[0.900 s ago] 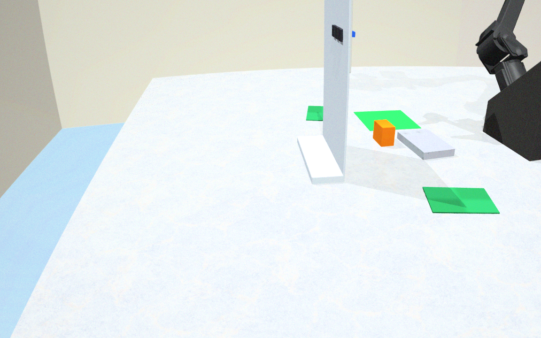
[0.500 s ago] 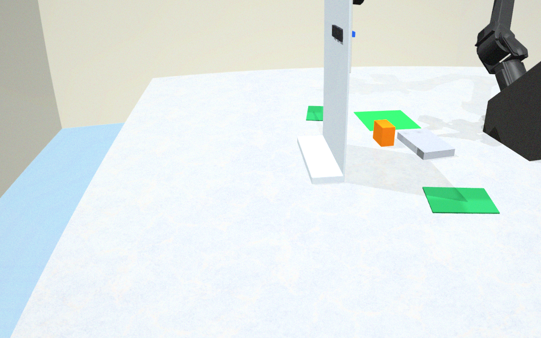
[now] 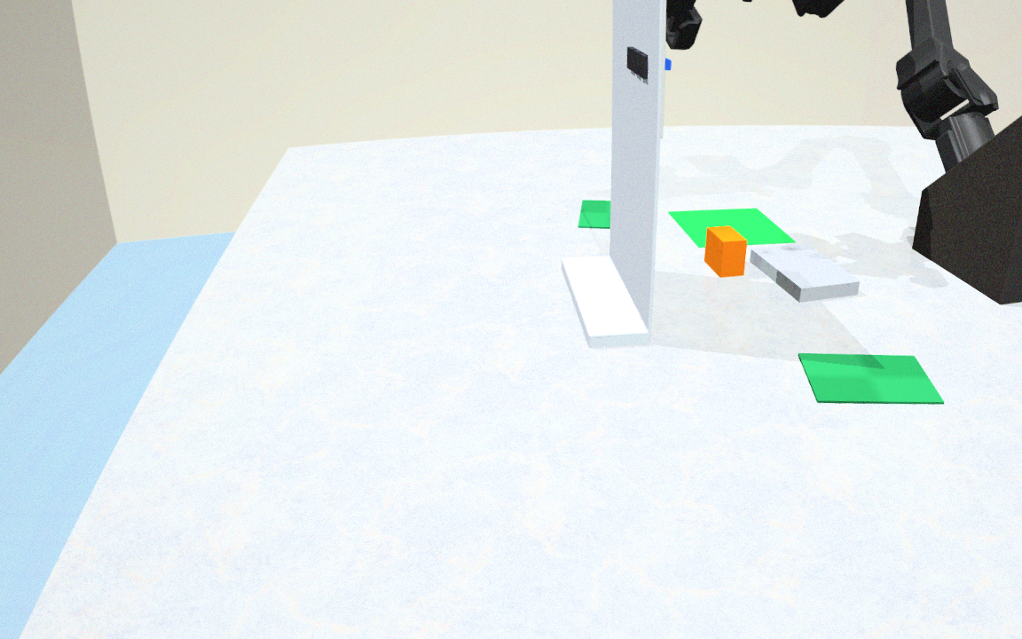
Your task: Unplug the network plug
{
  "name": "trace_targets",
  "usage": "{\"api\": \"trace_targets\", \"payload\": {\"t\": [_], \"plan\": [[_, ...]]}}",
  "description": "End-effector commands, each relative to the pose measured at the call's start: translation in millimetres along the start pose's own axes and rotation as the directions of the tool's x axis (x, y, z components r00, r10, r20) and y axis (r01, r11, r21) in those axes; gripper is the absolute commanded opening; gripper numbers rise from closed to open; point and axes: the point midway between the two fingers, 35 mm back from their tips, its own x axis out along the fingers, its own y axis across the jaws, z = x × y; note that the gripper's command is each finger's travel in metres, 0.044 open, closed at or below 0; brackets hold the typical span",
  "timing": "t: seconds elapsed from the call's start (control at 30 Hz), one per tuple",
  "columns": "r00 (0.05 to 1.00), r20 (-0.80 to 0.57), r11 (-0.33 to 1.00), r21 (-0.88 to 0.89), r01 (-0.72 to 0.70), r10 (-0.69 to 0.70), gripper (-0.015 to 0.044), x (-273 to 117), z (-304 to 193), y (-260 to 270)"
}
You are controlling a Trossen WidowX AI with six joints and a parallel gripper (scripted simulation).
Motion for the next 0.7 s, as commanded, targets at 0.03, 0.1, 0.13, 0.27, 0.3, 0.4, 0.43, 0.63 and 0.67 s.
{"api": "trace_targets", "payload": {"t": [0.03,0.1,0.13,0.27,0.3,0.4,0.43,0.63,0.67], "plan": [[1.0,-0.023,0.998,0.063,0.01,-0.008,0.0156,2,-26,0],[0.999,-0.031,0.996,0.088,0.012,-0.01,0.0156,3,-36,0],[0.999,-0.034,0.995,0.101,0.014,-0.01,0.0156,3,-41,1],[0.999,-0.049,0.988,0.15,0.021,-0.013,0.0156,2,-61,1],[0.999,-0.052,0.986,0.163,0.023,-0.014,0.0156,1,-65,2],[0.998,-0.063,0.98,0.199,0.029,-0.017,0.0156,-1,-79,2],[0.998,-0.067,0.977,0.21,0.031,-0.017,0.0156,-2,-84,2],[0.996,-0.087,0.959,0.279,0.046,-0.022,0.0156,-10,-110,2],[0.996,-0.091,0.956,0.29,0.048,-0.023,0.0156,-12,-114,2]]}}
